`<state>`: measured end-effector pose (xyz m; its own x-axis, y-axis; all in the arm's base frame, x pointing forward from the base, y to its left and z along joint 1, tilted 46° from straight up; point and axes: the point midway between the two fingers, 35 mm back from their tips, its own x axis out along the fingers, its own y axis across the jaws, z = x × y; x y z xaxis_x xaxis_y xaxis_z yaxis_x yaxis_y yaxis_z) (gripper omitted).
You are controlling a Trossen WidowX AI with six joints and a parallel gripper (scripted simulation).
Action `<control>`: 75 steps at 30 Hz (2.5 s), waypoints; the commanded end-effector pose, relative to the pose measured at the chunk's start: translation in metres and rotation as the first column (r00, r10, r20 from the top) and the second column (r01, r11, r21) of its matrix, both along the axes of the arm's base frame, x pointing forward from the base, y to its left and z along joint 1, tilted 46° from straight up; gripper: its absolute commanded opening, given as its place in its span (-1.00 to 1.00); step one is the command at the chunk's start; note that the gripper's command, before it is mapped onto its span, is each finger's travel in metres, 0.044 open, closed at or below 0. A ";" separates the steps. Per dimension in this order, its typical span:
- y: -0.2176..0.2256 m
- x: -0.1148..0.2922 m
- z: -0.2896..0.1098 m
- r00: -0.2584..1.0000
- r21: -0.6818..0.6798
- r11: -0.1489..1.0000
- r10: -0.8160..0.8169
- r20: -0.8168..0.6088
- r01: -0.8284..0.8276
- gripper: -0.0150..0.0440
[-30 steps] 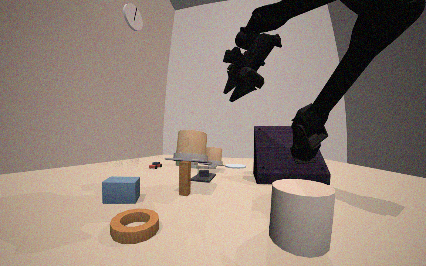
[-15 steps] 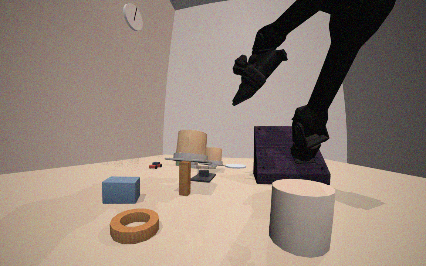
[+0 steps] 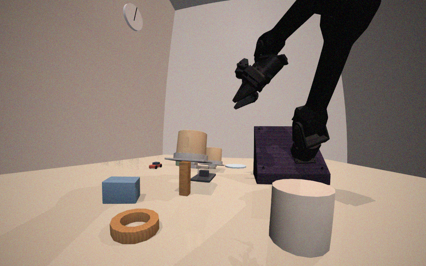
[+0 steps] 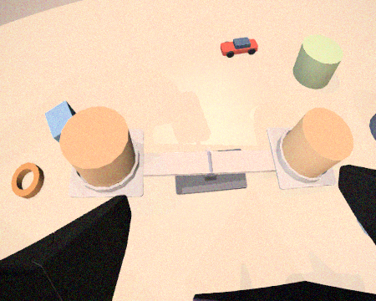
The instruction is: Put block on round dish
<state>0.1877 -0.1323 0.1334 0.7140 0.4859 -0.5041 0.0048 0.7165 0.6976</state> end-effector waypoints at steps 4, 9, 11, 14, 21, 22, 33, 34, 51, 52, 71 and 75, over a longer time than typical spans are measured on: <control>-0.008 0.013 -0.015 0.989 -0.081 0.986 0.146 -0.013 -0.146 1.00; -0.015 0.024 -0.025 0.962 -0.163 0.949 0.273 0.000 -0.270 1.00; -0.018 0.028 -0.029 0.945 -0.197 0.927 0.326 0.007 -0.318 1.00; -0.021 0.035 -0.036 0.914 -0.247 0.888 0.405 0.016 -0.389 1.00; -0.028 0.052 -0.055 0.814 -0.358 0.766 0.580 0.028 -0.534 1.00; -0.028 0.054 -0.058 0.796 -0.373 0.746 0.604 0.029 -0.552 1.00; -0.031 0.083 -0.094 0.554 -0.523 0.481 0.832 0.021 -0.703 1.00; -0.031 0.085 -0.098 0.529 -0.535 0.456 0.849 0.019 -0.711 1.00; -0.024 0.119 -0.163 0.043 -0.711 0.026 0.999 -0.006 -0.703 1.00; -0.024 0.119 -0.164 0.038 -0.712 0.022 0.999 -0.007 -0.702 1.00; -0.007 0.121 -0.181 0.038 -0.713 0.022 0.999 -0.006 -0.701 1.00; -0.003 0.122 -0.185 0.038 -0.713 0.022 0.999 -0.006 -0.701 1.00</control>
<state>0.3092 -0.1407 -0.0476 0.0492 0.7042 -0.7083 -0.9987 0.0414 -0.0281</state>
